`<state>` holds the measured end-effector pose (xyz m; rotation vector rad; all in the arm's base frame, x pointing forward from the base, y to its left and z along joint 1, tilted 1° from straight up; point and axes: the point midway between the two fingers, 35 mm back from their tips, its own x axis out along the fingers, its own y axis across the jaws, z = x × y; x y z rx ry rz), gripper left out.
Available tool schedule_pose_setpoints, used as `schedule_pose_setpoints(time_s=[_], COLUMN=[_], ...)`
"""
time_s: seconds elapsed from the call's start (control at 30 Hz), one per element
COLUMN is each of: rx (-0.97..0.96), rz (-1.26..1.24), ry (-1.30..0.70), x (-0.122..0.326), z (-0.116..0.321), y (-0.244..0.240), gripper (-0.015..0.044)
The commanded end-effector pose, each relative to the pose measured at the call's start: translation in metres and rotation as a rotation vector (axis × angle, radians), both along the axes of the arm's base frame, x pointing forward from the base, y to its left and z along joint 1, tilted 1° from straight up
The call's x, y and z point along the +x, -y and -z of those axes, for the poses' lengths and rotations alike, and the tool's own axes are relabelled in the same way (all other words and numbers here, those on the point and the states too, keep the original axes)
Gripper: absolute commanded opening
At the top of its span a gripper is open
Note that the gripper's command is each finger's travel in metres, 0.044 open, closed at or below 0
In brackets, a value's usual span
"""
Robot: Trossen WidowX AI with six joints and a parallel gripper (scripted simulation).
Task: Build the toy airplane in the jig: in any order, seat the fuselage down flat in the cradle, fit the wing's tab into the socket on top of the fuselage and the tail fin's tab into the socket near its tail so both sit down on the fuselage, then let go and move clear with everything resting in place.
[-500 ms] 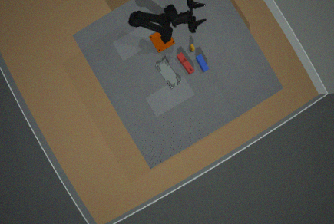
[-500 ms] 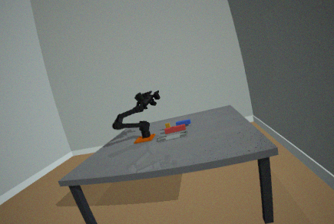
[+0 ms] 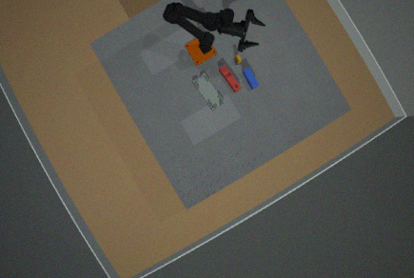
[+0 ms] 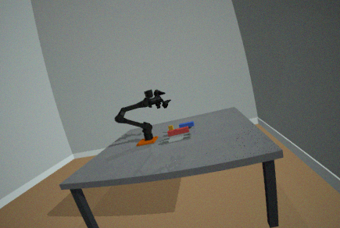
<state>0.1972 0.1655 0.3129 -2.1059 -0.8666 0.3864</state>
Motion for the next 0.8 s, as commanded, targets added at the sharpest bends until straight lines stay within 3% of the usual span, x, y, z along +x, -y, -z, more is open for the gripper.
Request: schedule_pose_setpoints(time_s=[0.0, 0.43, 0.77], rx=[0.289, 0.820, 1.348], rz=[0.333, 1.061, 1.880], ry=[-0.779, -1.475, -1.647], x=[0.055, 0.080, 0.069], z=[0.056, 0.120, 0.152], y=[0.026, 0.086, 0.139], gripper=[0.0440, 0.0440, 0.0440])
